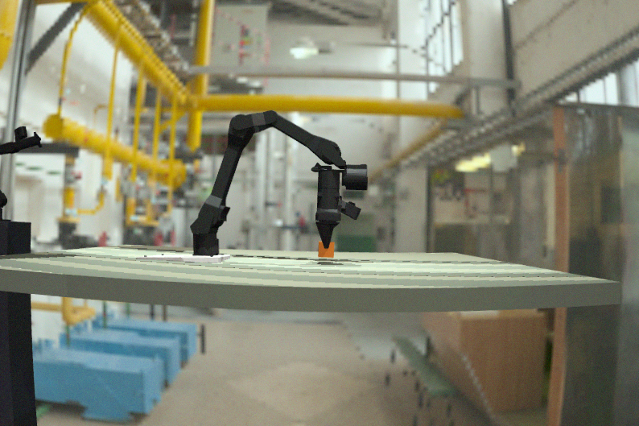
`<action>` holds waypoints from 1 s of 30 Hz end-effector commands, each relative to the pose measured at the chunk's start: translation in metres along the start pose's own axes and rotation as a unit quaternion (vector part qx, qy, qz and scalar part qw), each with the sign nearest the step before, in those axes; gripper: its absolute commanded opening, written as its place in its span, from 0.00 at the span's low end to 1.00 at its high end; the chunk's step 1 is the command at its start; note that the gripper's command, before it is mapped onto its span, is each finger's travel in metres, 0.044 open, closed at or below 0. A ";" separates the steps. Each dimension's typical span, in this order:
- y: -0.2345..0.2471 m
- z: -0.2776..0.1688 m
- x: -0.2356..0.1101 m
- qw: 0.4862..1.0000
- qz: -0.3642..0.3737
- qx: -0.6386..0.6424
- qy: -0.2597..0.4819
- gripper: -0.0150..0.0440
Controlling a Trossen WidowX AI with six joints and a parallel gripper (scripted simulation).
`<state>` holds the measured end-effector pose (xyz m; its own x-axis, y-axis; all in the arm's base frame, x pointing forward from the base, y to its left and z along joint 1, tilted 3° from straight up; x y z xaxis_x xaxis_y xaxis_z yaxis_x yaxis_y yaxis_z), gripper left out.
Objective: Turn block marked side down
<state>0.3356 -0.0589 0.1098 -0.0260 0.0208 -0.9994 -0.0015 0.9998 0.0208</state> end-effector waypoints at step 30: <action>0.001 -0.020 0.001 0.977 -0.011 0.004 -0.214 0.25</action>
<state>0.3180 -0.0590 0.1091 0.3516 -0.0048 -0.9361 0.0123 0.9999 -0.0006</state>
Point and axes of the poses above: the point midway between the two fingers, 35 mm back from their tips, its own x axis out along the fingers, its own y axis across the jaws, z = x × y, the point moved 5 cm from there along -x, back along the fingers, and after that the axes turned 3 degrees about -x, right-handed, at the moved point
